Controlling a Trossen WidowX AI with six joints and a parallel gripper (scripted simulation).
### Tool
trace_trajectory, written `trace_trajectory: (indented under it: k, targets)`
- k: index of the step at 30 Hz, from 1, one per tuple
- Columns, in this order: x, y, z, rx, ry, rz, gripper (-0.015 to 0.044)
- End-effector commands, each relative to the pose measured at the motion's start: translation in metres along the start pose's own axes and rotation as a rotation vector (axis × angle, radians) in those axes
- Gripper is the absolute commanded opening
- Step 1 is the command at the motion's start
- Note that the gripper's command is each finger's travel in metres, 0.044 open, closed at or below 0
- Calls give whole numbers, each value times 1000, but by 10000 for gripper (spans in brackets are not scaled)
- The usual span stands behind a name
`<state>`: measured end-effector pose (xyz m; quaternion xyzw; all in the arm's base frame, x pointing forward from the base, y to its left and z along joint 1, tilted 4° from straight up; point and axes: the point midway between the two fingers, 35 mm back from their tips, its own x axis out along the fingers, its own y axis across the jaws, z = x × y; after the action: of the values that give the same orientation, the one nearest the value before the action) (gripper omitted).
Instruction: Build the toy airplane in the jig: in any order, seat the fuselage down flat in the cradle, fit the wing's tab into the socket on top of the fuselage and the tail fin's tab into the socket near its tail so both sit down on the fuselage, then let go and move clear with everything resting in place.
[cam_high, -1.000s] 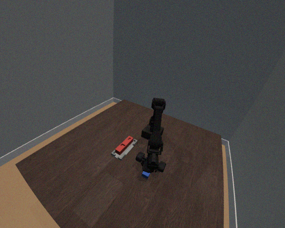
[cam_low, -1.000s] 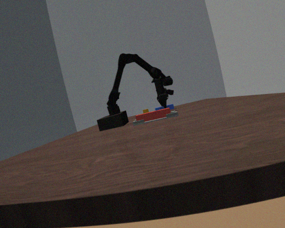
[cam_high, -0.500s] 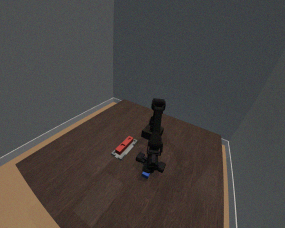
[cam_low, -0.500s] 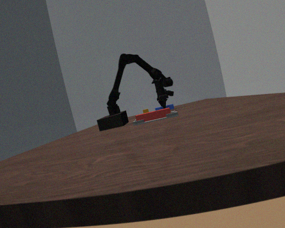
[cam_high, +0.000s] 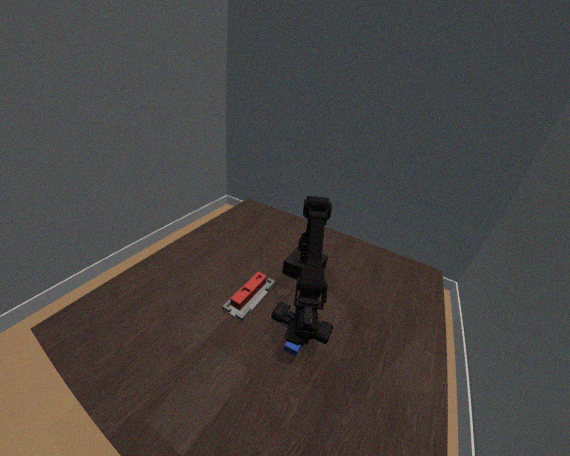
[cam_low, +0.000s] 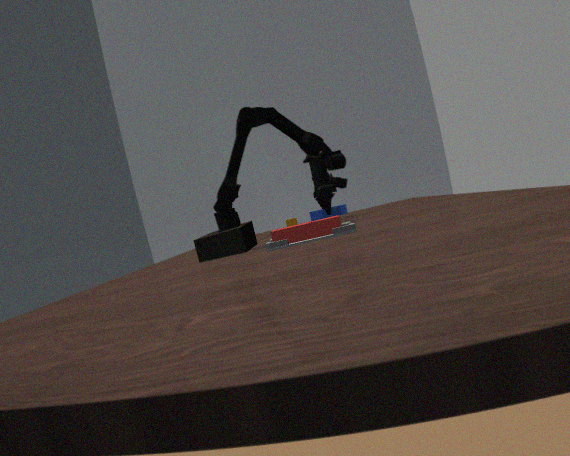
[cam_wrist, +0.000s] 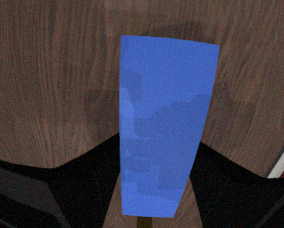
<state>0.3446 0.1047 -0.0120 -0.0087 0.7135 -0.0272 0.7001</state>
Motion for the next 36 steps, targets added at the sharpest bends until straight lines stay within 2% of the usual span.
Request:
trace_trajectory:
  k: [1, 30, 36]
  targets:
    - [-13, 1, 2, -4, -9, 2, 0]
    - [-105, -1, -2, 1, -10, 4, 0]
    - [-109, -5, -2, -12, -10, 4, 0]
